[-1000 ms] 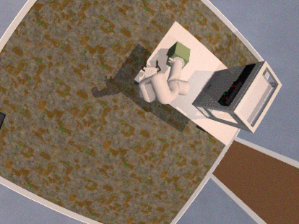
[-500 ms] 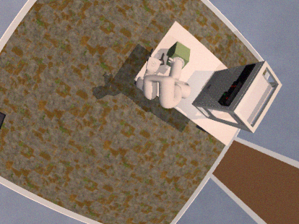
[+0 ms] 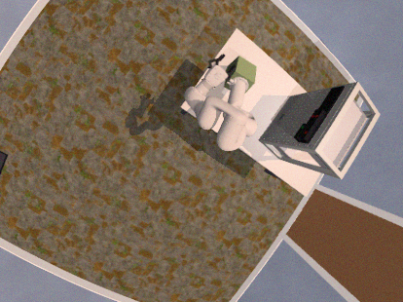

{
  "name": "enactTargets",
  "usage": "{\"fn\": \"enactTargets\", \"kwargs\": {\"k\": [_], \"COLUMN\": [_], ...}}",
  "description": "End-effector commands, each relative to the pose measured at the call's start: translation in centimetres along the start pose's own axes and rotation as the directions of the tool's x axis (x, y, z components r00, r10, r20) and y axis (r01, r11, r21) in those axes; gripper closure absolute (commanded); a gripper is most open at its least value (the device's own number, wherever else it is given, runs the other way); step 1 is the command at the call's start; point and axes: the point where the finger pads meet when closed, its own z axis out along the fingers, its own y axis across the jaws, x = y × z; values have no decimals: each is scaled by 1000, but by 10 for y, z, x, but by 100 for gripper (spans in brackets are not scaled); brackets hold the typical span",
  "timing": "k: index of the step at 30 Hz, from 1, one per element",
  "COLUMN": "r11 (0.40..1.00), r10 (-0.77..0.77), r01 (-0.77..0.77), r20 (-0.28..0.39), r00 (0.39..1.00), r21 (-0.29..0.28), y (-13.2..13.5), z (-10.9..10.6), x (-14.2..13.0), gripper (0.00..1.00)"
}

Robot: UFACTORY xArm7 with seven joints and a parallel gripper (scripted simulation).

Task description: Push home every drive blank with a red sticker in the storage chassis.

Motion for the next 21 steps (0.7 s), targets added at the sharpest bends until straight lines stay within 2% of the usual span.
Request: {"fn": "enactTargets", "kwargs": {"k": [1,9,11,21], "r11": [992,940,940,833], "r10": [64,150,150,191], "r01": [-71,-208,-208,-366], "r20": [71,220,220,406], "r00": [995,964,964,894], "r21": [103,270,270,415], "y": [-11,-46,-46,-100], "z": [30,74,74,111], "x": [-14,-45,-45,-81], "gripper": [0,0,0,0]}}
